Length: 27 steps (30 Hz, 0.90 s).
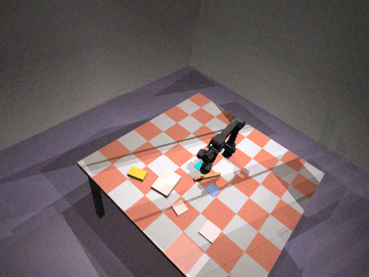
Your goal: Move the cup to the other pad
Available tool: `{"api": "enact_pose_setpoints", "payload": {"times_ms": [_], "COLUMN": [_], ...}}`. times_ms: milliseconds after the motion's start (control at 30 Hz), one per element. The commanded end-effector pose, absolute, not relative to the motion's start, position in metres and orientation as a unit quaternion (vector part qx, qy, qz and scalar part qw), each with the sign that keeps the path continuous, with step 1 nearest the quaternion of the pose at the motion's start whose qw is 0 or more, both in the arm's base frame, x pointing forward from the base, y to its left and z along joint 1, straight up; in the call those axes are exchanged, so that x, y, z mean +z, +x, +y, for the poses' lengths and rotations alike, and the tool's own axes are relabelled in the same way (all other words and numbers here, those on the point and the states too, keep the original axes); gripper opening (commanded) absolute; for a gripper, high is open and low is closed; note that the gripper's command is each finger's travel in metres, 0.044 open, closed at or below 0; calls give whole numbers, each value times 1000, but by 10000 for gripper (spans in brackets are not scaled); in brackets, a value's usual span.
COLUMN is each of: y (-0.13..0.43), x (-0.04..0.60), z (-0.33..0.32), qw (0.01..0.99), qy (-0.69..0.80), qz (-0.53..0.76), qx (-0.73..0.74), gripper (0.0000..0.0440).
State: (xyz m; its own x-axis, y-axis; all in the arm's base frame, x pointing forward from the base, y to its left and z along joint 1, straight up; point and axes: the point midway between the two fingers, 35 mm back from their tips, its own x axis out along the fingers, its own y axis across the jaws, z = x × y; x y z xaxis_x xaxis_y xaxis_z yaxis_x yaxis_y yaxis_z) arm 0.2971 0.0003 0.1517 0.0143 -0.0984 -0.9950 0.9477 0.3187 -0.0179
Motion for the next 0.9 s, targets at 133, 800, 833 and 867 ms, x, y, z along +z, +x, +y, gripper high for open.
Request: {"api": "enact_pose_setpoints", "payload": {"times_ms": [133,800,833,867], "y": [292,271,269,268], "x": [152,133,132,130], "z": [-17,-48,-49,-49], "qw": [596,579,578,577], "qy": [402,438,440,441], "qz": [532,498,497,496], "qx": [-447,-474,-475,-476], "gripper": [0,0,0,0]}}
